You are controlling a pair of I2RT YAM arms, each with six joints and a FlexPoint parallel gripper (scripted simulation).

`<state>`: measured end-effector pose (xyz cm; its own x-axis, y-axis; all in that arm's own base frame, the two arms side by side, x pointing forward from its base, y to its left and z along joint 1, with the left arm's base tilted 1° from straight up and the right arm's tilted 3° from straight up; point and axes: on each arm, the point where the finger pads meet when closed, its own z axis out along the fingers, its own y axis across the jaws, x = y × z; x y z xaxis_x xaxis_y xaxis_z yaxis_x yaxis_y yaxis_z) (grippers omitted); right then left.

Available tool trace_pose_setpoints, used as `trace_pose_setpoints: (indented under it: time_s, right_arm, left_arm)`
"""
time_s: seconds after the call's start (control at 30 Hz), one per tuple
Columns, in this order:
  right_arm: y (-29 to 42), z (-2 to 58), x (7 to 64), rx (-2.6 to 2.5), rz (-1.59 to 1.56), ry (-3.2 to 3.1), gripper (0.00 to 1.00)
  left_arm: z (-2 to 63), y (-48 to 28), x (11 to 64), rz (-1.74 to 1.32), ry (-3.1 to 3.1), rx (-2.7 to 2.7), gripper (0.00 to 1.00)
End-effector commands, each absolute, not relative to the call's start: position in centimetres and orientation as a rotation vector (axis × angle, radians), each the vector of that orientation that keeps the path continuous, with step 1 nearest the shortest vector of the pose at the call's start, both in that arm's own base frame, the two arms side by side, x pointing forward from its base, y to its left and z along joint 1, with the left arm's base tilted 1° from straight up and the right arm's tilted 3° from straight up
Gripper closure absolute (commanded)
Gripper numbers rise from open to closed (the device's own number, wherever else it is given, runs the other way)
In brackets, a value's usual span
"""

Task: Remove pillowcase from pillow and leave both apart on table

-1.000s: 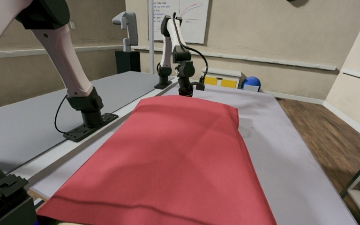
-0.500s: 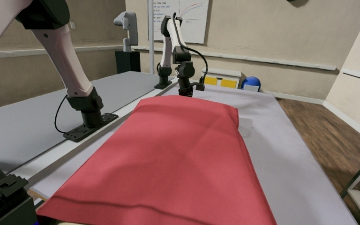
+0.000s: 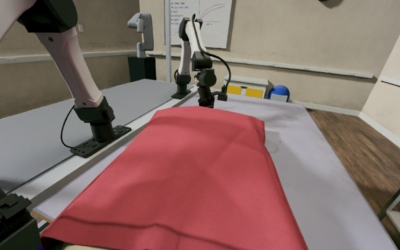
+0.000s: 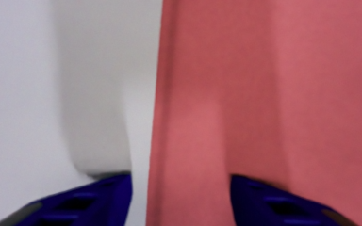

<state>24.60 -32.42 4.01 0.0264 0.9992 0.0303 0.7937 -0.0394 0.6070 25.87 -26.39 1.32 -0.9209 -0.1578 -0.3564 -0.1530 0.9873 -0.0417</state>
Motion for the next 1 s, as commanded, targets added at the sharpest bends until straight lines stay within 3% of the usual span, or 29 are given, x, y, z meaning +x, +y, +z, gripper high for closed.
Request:
trace_pose_setpoints:
  time_s: [0.0,0.1,0.53,0.67,0.97]
  right_arm:
    - [-33.02,4.77,25.54,1.815,0.624,1.823,1.00]
    - [-33.02,4.77,25.54,1.815,0.624,1.823,1.00]
    - [-33.02,4.77,25.54,1.815,0.624,1.823,1.00]
    - [-33.02,4.77,25.54,1.815,0.624,1.823,1.00]
    - [-33.02,4.76,25.54,1.815,0.623,1.823,1.00]
  left_arm:
    - [-0.90,-25.14,24.33,0.056,2.840,-0.229,0.48]
    - [-0.70,-25.37,24.35,0.047,2.836,-0.221,0.48]
    - [-0.91,-25.22,24.23,0.057,2.841,-0.217,0.69]
    - [-0.91,-25.22,24.22,0.057,2.841,-0.217,0.69]
    - [-0.92,-25.21,24.22,0.057,2.841,-0.216,0.81]
